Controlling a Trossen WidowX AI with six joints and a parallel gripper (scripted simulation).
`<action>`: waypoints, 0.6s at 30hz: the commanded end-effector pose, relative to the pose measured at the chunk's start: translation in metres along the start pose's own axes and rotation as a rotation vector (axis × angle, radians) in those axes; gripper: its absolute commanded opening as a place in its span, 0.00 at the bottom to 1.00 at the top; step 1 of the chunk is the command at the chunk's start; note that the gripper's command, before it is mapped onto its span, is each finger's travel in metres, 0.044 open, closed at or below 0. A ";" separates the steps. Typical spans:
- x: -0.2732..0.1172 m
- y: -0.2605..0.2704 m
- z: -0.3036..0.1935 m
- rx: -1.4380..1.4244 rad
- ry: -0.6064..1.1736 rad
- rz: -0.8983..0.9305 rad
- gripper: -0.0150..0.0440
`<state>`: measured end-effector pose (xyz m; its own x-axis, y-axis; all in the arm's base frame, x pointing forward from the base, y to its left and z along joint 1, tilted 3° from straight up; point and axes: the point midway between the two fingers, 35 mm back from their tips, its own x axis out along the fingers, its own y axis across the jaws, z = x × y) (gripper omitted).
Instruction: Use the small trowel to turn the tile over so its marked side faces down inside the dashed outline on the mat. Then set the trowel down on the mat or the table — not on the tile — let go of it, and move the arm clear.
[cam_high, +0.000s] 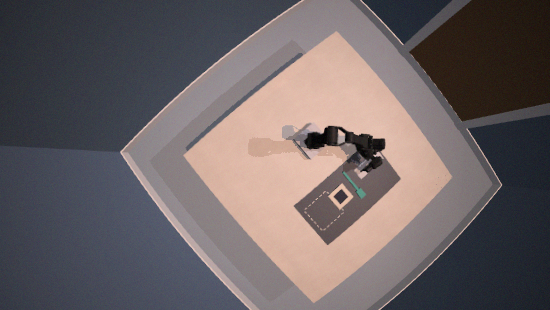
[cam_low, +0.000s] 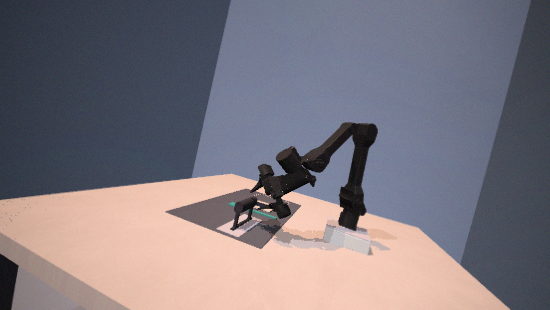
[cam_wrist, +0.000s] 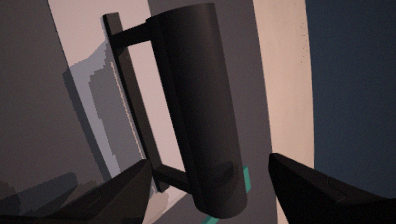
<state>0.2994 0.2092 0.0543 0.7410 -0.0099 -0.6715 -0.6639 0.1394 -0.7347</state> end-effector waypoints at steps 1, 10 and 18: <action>-0.004 0.000 -0.003 -0.096 -0.005 -0.038 0.76; 0.001 0.000 -0.003 -0.121 -0.006 -0.042 0.76; 0.014 -0.001 -0.002 -0.131 -0.011 -0.037 0.76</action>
<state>0.3060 0.2060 0.0479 0.7673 -0.0059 -0.6413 -0.6412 0.0113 -0.7673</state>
